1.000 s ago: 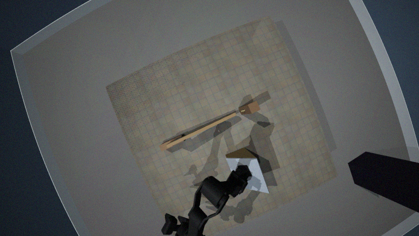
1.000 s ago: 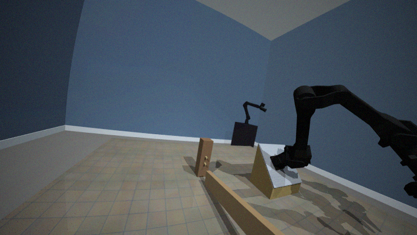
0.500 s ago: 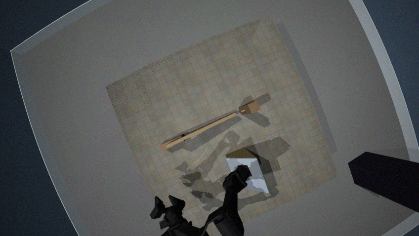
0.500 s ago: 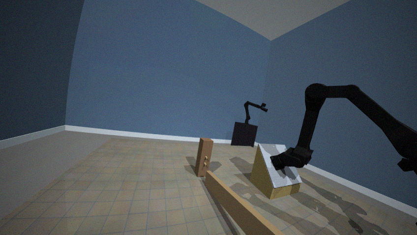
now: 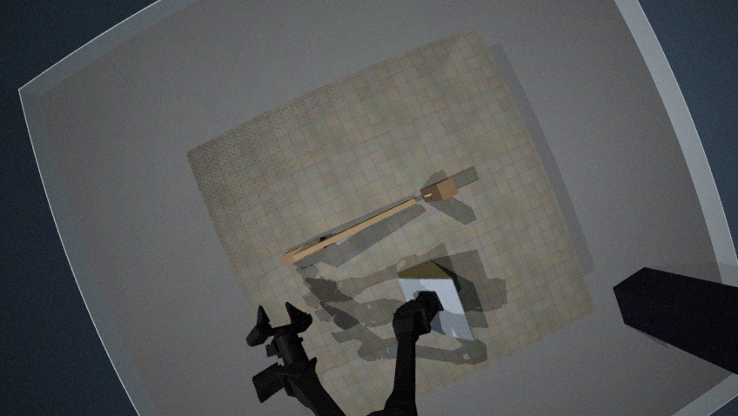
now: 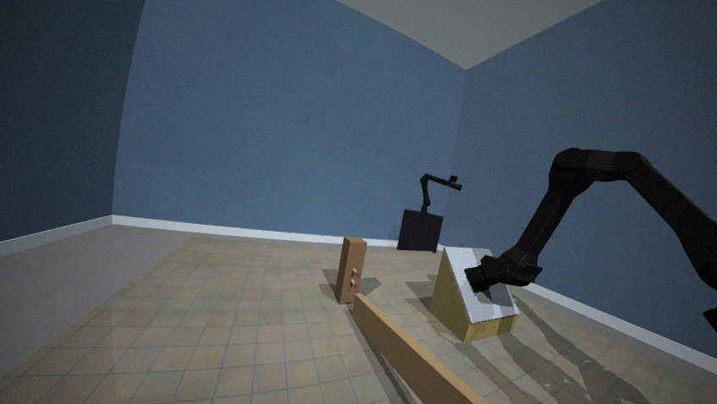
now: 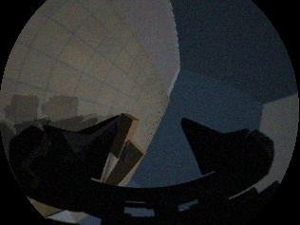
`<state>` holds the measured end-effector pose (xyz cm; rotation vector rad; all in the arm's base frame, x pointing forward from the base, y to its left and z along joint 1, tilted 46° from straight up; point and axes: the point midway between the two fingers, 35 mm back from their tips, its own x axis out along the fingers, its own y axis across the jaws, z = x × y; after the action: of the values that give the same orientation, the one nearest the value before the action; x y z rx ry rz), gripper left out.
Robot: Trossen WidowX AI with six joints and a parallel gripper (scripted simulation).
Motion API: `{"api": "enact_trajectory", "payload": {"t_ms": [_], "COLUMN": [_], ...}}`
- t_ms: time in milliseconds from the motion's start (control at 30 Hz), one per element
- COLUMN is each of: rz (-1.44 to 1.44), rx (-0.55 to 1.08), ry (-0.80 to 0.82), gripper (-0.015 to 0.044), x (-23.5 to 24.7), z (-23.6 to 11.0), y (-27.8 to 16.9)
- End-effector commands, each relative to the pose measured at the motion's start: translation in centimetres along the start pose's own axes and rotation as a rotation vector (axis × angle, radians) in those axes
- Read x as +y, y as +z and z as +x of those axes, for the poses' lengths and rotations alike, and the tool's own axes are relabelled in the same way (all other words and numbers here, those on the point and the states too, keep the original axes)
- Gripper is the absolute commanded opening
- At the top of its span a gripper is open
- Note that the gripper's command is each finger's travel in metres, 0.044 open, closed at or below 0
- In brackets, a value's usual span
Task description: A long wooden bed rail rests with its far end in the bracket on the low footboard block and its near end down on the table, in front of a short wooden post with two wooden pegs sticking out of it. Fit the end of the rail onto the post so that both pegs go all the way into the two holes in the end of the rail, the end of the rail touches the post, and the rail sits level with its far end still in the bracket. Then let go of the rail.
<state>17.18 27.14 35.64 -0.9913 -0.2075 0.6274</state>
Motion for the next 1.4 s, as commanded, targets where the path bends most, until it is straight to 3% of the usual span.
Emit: {"api": "enact_trajectory", "payload": {"t_ms": [0, 500, 600, 767, 1067, 1233, 1367], "rz": [-0.045, -0.183, -0.215, -0.246, -0.149, 0.021, 0.251], "rx": [0.064, 0.357, 0.403, 0.525, 0.558, 0.455, 0.296], "ry": [-0.012, 0.028, 0.101, 0.345, 0.772, 0.971, 1.039], "gripper": [0.0440, 0.0440, 0.0440, 0.0440, 0.0440, 0.0440, 0.0440], "x": [-1.4, -6.3, -5.5, -2.3, 4.1, 8.2, 11.6], "z": [2.1, 8.0, 8.9, 9.8, 7.2, 3.7, -0.2], "y": [-2.1, -15.2, -17.9, -25.9, -37.9, -43.4, -46.8]}}
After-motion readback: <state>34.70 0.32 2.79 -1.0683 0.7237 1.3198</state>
